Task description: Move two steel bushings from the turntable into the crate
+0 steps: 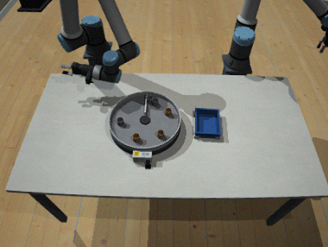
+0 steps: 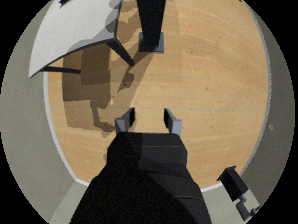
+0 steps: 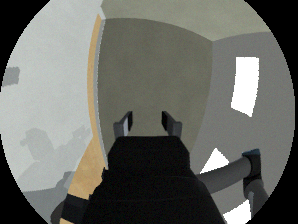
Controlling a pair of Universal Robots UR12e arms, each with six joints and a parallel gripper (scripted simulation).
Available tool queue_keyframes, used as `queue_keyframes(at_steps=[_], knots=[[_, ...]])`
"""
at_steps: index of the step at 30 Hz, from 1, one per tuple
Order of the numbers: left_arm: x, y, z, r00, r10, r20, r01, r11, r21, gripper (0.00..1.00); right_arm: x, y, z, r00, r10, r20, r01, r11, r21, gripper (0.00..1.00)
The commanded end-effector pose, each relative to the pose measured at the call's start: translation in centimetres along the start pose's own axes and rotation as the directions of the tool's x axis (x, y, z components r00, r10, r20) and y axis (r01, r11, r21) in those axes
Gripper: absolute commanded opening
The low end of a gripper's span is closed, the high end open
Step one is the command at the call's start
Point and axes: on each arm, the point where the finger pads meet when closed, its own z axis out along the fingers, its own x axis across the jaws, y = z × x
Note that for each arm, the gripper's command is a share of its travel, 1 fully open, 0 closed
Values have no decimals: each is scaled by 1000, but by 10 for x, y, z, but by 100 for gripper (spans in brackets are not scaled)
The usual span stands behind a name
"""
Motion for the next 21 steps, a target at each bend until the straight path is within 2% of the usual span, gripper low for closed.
queue_keyframes(at_steps=[1,4,7,11,13,17,18,20,21], knots=[[0,0,-1,1000,-2,0,2,1000,-2,100,0,0,-1,1000,4,3,-4,1000,-1,100],[0,0,-1,1000,-2,0,2,1000,-2,100,0,0,-1,1000,9,6,-9,1000,-3,100],[0,0,-1,1000,-2,0,2,1000,-2,100,-2,0,-7,999,40,26,-39,999,-13,100],[0,0,-1,1000,-2,0,2,1000,-2,100,-8,-1,-23,987,133,85,-129,990,-50,100],[0,0,-1,1000,-2,0,2,1000,-2,100,-13,-3,-37,971,203,128,-193,978,-84,100],[0,0,-1,1000,-2,0,2,1000,-2,100,-19,-5,-57,936,299,186,-277,951,-138,100],[0,0,-1,1000,-2,0,2,1000,-2,100,-21,-5,-63,925,324,200,-297,943,-153,100],[0,0,-1,1000,-2,0,2,1000,-2,100,-21,-5,-63,925,324,200,-297,943,-153,100],[0,0,-1,1000,-2,0,2,1000,-2,100,-24,-7,-74,901,371,226,-334,924,-185,100]])
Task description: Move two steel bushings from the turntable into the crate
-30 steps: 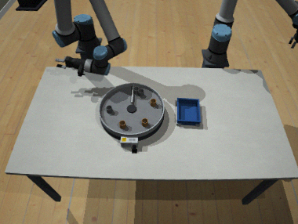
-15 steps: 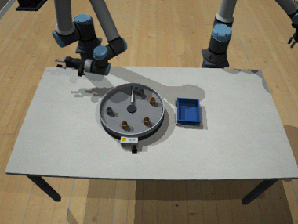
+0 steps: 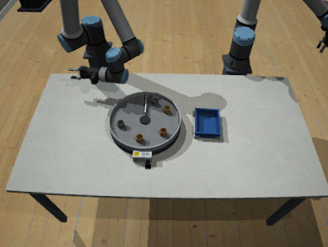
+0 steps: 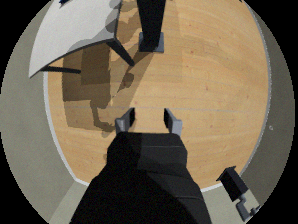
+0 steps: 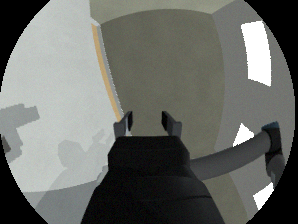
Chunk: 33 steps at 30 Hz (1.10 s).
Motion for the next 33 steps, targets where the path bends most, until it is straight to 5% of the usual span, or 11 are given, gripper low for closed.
queue_keyframes(at_steps=[1,14,16,17,23,31,33], knots=[[0,1,-1,1000,0,0,0,1000,-2,100,-14,3,-27,987,130,90,-125,990,-62,100],[0,1,-1,1000,0,0,0,1000,-2,100,-46,5,-110,865,424,268,-349,893,-285,100],[0,1,-1,1000,0,0,0,1000,-2,100,-46,5,-110,865,424,268,-349,893,-285,100],[0,1,-1,1000,0,0,0,1000,-2,100,-51,4,-130,829,477,293,-377,863,-337,100],[0,1,-1,1000,0,0,0,1000,-2,100,-61,2,-178,734,590,336,-418,783,-461,100],[0,1,-1,1000,0,0,0,1000,-2,100,-66,-3,-252,589,724,360,-416,653,-632,100],[0,1,-1,1000,0,0,0,1000,-2,100,-66,-3,-252,589,724,360,-416,653,-632,100]])
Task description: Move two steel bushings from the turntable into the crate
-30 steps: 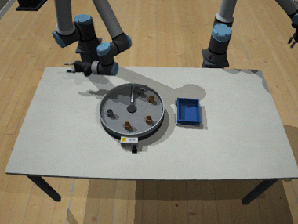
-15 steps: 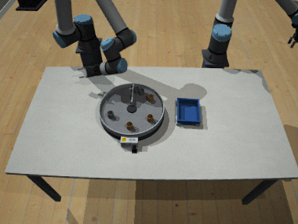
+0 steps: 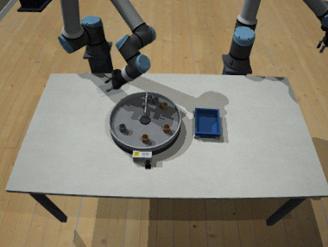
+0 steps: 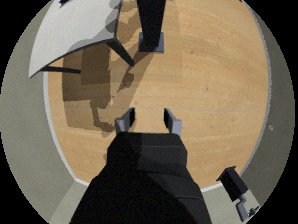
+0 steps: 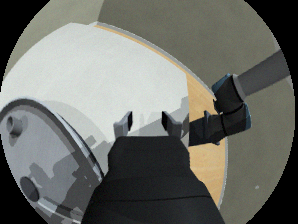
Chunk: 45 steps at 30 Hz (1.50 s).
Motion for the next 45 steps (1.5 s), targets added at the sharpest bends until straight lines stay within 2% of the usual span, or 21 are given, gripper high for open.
queue_keyframes(at_steps=[1,7,13,15,17,20,23,25,27,30,45], knots=[[0,1,-1,1000,0,0,0,1000,-2,100,-21,25,-32,993,90,78,-82,992,-100,100],[0,1,-1,1000,0,0,0,1000,-2,100,-43,55,-83,969,196,150,-156,957,-244,100],[0,1,-1,1000,0,0,0,1000,-2,100,-62,83,-141,934,298,198,-202,895,-397,100],[0,1,-1,1000,0,0,0,1000,-2,100,-67,92,-163,921,330,208,-210,869,-448,100],[0,1,-1,1000,0,0,0,1000,-2,100,-67,92,-163,921,330,208,-210,869,-448,100],[0,1,-1,1000,0,0,0,1000,-2,100,-75,108,-206,894,389,221,-217,809,-546,100],[0,1,-1,1000,0,0,0,1000,-2,100,-79,117,-237,877,425,224,-215,764,-608,100],[0,1,-1,1000,0,0,0,1000,-2,100,-80,121,-251,870,440,224,-212,743,-634,100],[0,1,-1,1000,0,0,0,1000,-2,100,-80,123,-259,866,448,224,-210,731,-650,100],[0,1,-1,1000,0,0,0,1000,-2,100,-81,125,-263,863,452,224,-209,724,-658,100],[0,1,-1,1000,0,0,0,1000,-2,100,-81,125,-263,863,452,224,-209,724,-658,100]])
